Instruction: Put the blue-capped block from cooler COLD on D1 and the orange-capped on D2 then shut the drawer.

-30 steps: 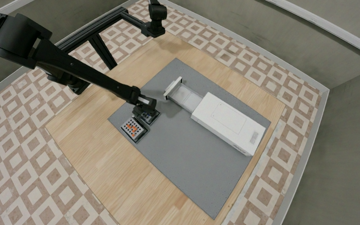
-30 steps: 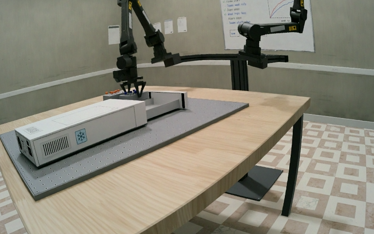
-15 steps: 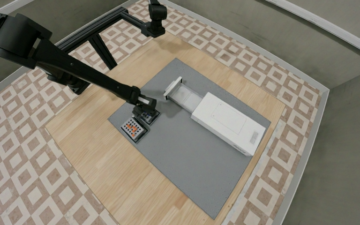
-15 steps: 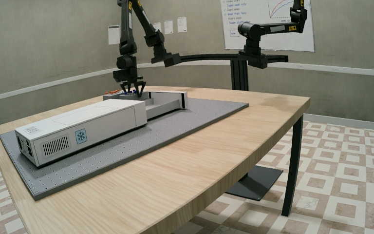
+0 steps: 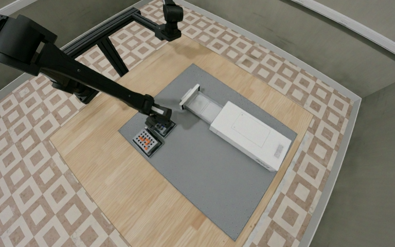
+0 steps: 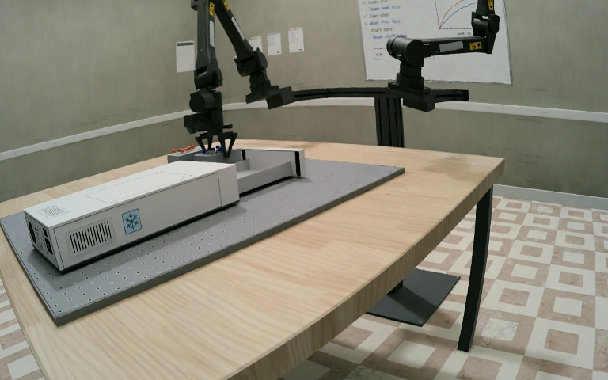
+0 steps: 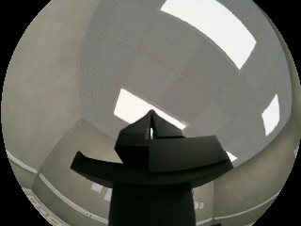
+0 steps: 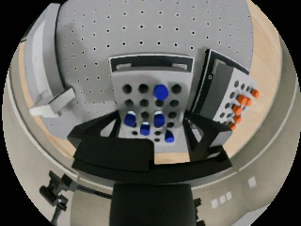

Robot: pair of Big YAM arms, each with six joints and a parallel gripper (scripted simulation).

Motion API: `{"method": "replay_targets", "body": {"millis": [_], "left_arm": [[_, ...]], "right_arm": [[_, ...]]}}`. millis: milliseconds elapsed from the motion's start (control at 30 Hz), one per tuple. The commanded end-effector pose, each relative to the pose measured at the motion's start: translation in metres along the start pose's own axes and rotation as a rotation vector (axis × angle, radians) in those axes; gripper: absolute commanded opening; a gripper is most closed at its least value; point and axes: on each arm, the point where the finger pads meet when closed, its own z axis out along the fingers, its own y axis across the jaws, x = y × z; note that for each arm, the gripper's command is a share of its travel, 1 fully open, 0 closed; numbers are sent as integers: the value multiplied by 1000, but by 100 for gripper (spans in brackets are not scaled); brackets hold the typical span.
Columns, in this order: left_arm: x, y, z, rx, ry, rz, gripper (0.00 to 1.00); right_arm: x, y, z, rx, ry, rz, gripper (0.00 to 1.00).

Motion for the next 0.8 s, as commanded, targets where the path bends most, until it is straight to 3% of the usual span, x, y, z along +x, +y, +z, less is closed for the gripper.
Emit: {"method": "replay_targets", "body": {"millis": [0,200,533,767], "left_arm": [[24,1,8,2,35,-2,0],[24,1,8,2,35,-2,0],[24,1,8,2,35,-2,0],[24,1,8,2,35,-2,0]], "right_arm": [[-11,4,-3,-7,-25,13,100],[-11,4,-3,-7,-25,13,100],[-3,6,-43,-5,-23,9,100],[-3,6,-52,-5,-23,9,100]]}}
